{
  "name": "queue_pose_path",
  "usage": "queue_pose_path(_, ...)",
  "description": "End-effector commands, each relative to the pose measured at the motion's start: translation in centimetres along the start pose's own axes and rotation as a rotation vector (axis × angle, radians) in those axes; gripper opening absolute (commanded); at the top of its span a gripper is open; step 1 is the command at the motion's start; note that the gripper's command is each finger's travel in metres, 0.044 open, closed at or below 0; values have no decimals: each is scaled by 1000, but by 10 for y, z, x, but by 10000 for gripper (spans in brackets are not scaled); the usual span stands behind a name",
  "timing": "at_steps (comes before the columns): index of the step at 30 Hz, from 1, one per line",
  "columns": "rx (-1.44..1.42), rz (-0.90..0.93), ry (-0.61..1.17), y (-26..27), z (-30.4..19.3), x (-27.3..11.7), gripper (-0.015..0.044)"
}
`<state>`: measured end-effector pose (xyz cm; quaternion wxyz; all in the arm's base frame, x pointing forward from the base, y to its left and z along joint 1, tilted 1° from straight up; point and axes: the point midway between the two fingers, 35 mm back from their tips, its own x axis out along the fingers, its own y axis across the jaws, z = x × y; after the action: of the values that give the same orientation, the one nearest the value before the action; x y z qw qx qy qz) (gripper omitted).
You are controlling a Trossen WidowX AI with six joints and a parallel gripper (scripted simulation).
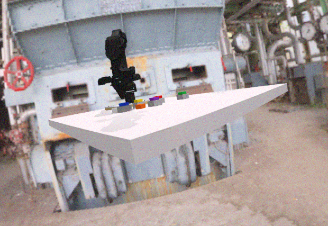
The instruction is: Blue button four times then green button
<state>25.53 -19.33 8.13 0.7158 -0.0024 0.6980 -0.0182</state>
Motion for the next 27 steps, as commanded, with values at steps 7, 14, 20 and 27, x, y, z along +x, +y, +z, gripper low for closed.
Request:
queue_pose_path(7,3,-5,-4,-1,1,-4,20)
queue_pose_path(14,3,-5,-4,-1,1,8,20)
queue_pose_path(20,3,-5,-4,-1,1,17,20)
queue_pose_path(27,3,-5,-4,-1,0,26,20)
